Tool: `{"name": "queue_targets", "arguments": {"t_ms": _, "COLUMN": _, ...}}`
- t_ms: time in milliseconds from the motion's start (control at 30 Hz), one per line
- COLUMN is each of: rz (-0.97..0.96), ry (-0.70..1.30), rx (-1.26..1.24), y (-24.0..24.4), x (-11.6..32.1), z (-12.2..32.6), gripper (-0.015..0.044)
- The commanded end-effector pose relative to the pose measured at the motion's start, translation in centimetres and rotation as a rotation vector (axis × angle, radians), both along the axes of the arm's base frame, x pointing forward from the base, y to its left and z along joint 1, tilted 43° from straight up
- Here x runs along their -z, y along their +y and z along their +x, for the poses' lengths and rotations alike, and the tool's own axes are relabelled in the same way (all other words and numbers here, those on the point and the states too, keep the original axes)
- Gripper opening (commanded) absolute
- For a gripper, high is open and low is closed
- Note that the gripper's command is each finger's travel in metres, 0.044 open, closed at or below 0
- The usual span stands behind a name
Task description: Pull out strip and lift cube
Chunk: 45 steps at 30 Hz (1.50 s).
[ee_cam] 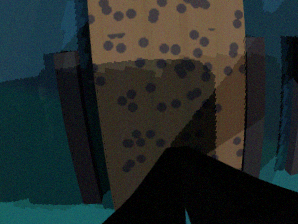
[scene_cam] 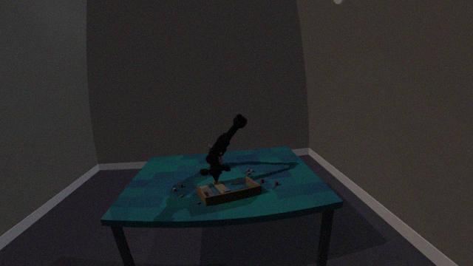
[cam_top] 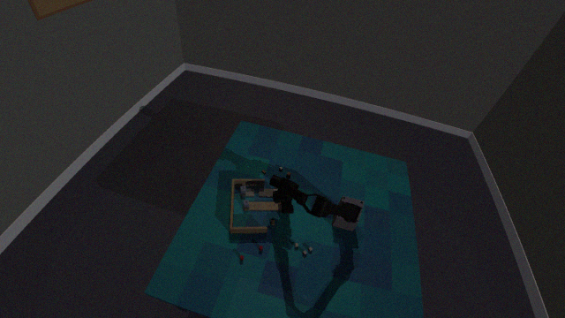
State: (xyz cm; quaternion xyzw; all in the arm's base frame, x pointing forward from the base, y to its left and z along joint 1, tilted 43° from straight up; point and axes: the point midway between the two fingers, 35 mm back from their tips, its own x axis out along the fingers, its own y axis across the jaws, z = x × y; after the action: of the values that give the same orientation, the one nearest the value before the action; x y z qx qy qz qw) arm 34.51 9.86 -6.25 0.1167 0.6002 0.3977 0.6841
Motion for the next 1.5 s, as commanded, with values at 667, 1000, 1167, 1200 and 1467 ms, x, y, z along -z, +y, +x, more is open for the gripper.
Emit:
{"name": "queue_targets", "arguments": {"t_ms": 667, "rz": -0.004, "ry": 0.011, "rx": -0.009, "y": -1.1, "x": 1.3, "z": -3.9, "gripper": 0.0000}}
{"name": "queue_targets", "arguments": {"t_ms": 1000, "rz": -0.005, "ry": 0.012, "rx": -0.009, "y": -1.7, "x": 1.7, "z": -5.3, "gripper": 0.0000}}
{"name": "queue_targets", "arguments": {"t_ms": 1167, "rz": -0.005, "ry": 0.013, "rx": -0.009, "y": -1.9, "x": 1.9, "z": -6.0, "gripper": 0.0000}}
{"name": "queue_targets", "arguments": {"t_ms": 1200, "rz": -0.005, "ry": 0.013, "rx": -0.009, "y": -2.0, "x": 2.0, "z": -6.1, "gripper": 0.0000}}
{"name": "queue_targets", "arguments": {"t_ms": 1467, "rz": -0.005, "ry": 0.013, "rx": -0.009, "y": -2.4, "x": 2.3, "z": -7.2, "gripper": 0.0000}}
